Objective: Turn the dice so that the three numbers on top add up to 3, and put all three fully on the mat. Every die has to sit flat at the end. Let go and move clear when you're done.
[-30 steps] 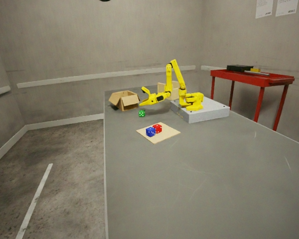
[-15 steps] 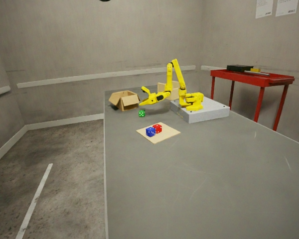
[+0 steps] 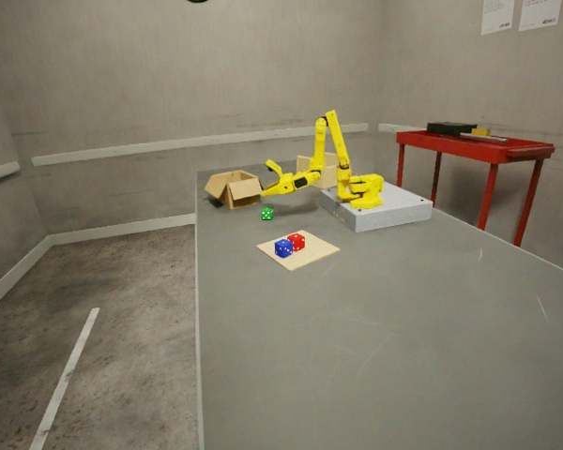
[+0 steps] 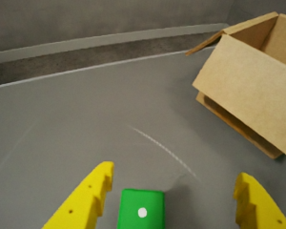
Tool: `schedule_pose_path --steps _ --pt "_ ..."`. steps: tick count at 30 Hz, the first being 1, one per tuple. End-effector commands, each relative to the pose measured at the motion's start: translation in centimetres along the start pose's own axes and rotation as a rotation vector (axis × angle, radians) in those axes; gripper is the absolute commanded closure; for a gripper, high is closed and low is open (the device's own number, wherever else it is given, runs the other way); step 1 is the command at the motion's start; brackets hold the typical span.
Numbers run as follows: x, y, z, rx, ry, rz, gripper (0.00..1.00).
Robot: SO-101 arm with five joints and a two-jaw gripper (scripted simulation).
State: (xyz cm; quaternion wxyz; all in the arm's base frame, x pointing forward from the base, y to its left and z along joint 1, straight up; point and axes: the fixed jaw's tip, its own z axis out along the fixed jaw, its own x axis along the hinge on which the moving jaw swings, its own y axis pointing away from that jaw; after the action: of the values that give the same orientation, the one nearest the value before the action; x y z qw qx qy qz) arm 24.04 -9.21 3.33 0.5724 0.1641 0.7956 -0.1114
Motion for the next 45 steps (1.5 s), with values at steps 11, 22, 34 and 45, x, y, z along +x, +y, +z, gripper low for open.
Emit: schedule_pose_path --steps 11,22,34,45 --pt "-7.2 -0.1 -1.0 0.006 -0.297 -0.007 0.65" --pt "-10.8 -0.1 -2.3 0.005 -0.455 -0.007 0.65" --pt "-10.8 -0.1 -2.1 0.005 -0.445 -0.007 0.65" --pt "-10.7 0.0 -1.0 0.002 -0.387 -0.003 0.65"
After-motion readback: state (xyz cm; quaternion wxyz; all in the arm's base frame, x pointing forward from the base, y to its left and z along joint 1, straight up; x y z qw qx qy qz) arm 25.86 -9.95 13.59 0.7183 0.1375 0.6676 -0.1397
